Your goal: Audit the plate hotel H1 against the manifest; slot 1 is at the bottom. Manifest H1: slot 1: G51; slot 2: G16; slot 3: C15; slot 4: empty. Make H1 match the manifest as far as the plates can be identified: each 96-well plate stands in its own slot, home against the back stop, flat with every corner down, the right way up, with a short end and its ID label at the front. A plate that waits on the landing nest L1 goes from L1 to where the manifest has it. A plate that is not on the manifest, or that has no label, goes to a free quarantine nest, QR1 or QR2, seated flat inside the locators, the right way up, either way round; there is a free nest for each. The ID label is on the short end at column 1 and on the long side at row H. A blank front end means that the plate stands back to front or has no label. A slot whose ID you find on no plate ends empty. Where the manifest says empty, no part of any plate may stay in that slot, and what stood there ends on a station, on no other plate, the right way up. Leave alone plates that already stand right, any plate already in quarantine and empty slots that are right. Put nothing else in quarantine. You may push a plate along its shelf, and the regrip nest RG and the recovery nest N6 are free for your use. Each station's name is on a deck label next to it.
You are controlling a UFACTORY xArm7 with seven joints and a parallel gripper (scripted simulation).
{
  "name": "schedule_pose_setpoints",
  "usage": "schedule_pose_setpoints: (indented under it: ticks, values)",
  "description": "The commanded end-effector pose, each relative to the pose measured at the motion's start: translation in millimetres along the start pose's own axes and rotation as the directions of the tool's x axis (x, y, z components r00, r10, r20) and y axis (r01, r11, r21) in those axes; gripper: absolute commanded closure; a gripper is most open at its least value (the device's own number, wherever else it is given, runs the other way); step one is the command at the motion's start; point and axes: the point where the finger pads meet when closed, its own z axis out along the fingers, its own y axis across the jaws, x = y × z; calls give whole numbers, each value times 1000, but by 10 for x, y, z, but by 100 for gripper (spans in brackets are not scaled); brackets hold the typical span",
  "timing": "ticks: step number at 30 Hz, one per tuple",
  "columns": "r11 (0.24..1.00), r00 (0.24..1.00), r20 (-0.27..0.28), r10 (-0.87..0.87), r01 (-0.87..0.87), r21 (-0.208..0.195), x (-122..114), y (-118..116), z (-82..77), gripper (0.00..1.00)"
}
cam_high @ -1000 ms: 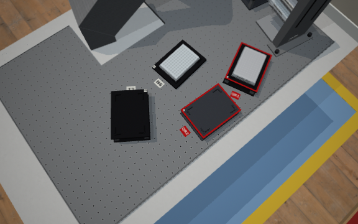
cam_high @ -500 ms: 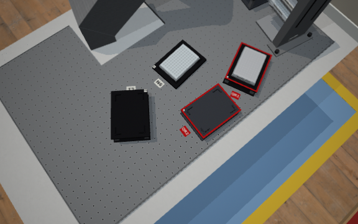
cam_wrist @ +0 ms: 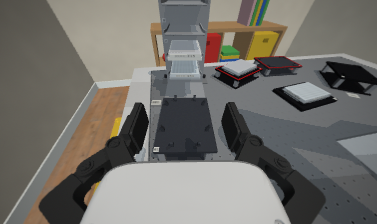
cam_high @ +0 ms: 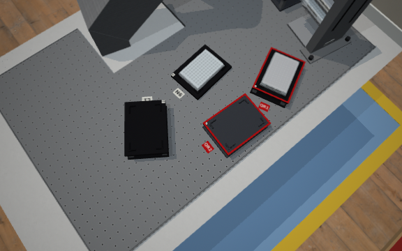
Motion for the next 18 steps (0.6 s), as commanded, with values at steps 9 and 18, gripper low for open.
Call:
schedule_pose_setpoints:
  ticks: [9,18]
  values:
    - [1000,1000,1,2,-2,0,-60,-4,-3,0]
    - [1000,1000,1,2,-2,0,-60,-4,50,0]
